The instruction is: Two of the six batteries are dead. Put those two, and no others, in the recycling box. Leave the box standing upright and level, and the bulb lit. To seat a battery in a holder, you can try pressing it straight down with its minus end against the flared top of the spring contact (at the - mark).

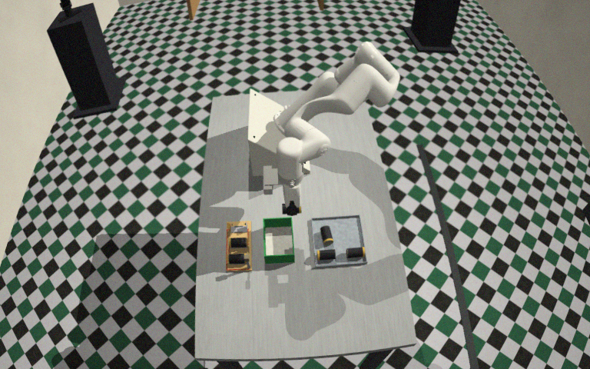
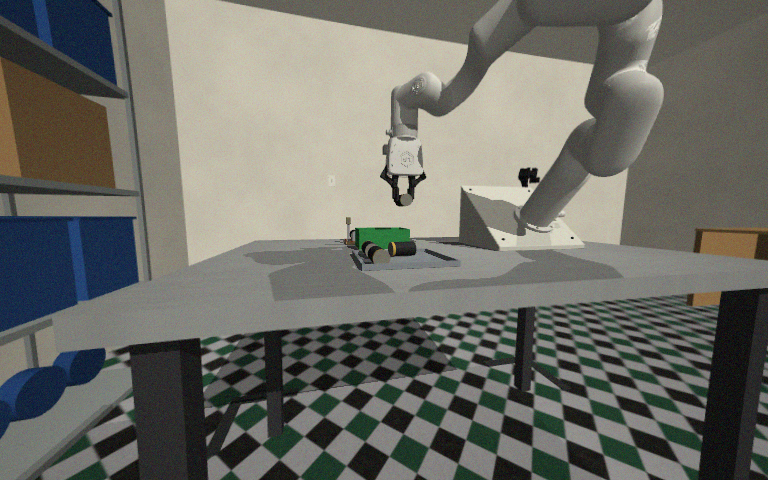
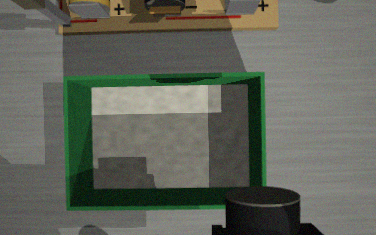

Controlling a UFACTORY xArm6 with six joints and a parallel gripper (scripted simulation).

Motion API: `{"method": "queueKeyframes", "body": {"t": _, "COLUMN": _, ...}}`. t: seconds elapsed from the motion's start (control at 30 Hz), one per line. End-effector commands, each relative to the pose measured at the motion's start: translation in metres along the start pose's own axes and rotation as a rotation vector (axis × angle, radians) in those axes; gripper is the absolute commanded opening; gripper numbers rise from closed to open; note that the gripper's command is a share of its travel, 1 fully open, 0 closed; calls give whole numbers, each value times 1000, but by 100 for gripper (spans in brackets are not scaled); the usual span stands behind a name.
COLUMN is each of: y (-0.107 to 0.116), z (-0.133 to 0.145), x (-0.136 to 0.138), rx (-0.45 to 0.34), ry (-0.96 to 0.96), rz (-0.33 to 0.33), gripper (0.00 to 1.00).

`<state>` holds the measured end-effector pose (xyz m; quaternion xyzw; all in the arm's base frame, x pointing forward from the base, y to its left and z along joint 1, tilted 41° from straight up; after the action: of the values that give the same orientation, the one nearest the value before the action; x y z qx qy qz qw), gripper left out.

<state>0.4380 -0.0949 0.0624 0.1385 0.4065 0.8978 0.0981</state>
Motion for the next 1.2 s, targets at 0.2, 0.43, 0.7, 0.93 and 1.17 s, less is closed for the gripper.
{"method": "queueKeyframes", "body": {"t": 0.2, "y": 1, "z": -107, "x": -24, "rx": -3, "ry": 3, "rz": 1, "gripper": 28}}
{"method": "queueKeyframes", "body": {"t": 0.43, "y": 0, "z": -151, "x": -32, "rx": -3, "ry": 3, "rz": 1, "gripper": 28}}
{"method": "queueKeyframes", "body": {"t": 0.7, "y": 0, "z": -188, "x": -38, "rx": -3, "ry": 3, "rz": 1, "gripper": 28}}
{"method": "queueKeyframes", "body": {"t": 0.93, "y": 0, "z": -190, "x": -39, "rx": -3, "ry": 3, "rz": 1, "gripper": 28}}
{"method": "queueKeyframes", "body": {"t": 1.17, "y": 0, "z": -190, "x": -39, "rx": -3, "ry": 3, "rz": 1, "gripper": 28}}
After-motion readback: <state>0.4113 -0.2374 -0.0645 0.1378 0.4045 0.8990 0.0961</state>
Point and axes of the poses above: the point where the finger pads meet when closed, its own y axis back along the fingers, its own x axis across the jaws, z = x × y, the point moved 1 cm from there along y, back along the fingers, and after that the axes turned 15 degrees about -y, right-handed, at the moved point
